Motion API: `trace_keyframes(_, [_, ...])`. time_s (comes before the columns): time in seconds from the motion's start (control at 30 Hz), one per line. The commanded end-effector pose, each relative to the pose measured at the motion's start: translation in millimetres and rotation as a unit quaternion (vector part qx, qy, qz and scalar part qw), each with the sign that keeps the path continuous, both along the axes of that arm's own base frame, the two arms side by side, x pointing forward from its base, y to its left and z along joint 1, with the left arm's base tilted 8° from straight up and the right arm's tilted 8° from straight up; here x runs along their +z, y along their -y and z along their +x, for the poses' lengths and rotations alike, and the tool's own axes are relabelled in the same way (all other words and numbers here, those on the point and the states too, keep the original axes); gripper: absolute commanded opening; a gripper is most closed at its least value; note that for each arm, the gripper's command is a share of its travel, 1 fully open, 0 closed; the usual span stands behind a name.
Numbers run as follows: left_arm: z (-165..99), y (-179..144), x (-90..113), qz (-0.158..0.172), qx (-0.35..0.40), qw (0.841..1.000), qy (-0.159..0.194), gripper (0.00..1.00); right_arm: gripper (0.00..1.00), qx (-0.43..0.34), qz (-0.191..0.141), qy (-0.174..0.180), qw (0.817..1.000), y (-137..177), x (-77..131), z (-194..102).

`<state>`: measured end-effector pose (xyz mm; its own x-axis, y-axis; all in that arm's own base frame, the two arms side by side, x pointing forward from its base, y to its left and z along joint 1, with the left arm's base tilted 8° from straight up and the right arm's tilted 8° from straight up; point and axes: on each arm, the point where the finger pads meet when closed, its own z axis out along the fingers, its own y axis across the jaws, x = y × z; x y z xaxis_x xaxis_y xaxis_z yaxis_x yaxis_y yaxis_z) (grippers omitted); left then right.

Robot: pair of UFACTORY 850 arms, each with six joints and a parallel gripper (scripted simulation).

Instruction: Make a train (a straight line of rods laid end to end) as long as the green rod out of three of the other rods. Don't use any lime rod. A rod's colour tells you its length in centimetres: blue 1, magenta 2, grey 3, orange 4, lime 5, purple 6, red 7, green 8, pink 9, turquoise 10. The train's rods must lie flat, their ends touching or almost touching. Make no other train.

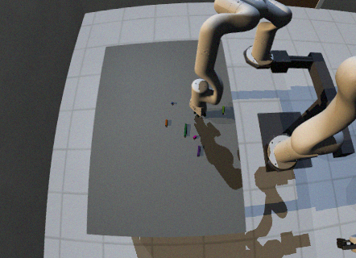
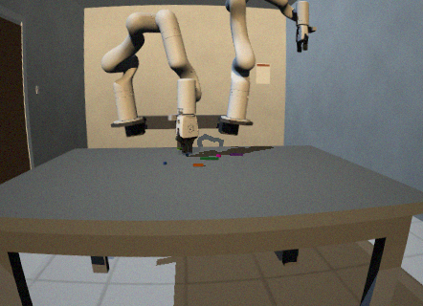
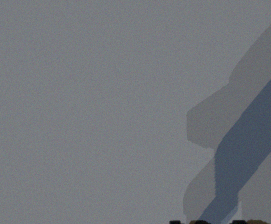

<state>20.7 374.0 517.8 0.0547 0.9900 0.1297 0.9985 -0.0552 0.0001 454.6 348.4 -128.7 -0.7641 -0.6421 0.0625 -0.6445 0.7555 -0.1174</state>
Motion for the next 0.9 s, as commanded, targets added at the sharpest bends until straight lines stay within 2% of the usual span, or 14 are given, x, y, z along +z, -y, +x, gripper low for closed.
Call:
trace_keyframes(0.0, [0.0,-0.2,0.7,0.001,0.000,1.000,0.000,1.00,0.26,0.000,0.001,0.001,1.000,-0.9,0.4,1.0])
trace_keyframes(0.87, [0.0,-0.2,0.7,0.001,0.000,1.000,0.000,1.00,0.26,0.000,0.001,0.001,1.000,-0.5,-2.1,1.1])
